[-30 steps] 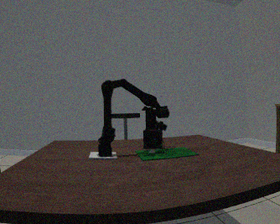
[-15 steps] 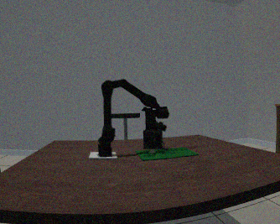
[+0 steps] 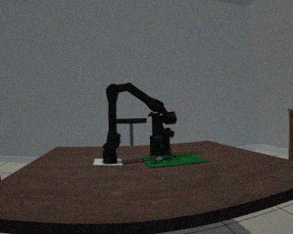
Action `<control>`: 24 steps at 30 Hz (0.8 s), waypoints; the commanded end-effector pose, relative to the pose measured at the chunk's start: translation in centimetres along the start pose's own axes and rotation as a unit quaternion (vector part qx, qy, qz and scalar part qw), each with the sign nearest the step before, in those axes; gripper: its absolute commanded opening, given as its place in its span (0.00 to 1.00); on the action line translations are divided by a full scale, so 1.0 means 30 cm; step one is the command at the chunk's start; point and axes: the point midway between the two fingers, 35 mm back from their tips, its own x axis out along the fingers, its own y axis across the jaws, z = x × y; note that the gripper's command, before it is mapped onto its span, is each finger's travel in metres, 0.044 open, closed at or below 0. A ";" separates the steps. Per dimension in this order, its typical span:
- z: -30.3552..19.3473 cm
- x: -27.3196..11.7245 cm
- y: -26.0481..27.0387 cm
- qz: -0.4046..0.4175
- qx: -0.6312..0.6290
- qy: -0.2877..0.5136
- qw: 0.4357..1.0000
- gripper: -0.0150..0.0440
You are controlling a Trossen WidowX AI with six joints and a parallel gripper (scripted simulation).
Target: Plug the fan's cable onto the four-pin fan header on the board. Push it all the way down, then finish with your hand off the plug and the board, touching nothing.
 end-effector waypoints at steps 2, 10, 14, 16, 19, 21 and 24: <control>-0.001 0.004 -0.002 -0.002 0.000 0.000 1.000 0.25; -0.001 0.020 -0.002 -0.002 0.000 0.000 1.000 0.25; -0.001 0.026 -0.002 -0.002 0.000 0.000 1.000 0.25; -0.001 0.029 -0.002 -0.002 0.000 0.000 1.000 0.25; -0.001 0.034 -0.002 -0.002 0.000 0.000 1.000 0.25; -0.001 0.037 -0.002 -0.002 0.000 0.000 1.000 0.25; -0.001 0.041 -0.002 -0.002 0.000 0.000 1.000 0.25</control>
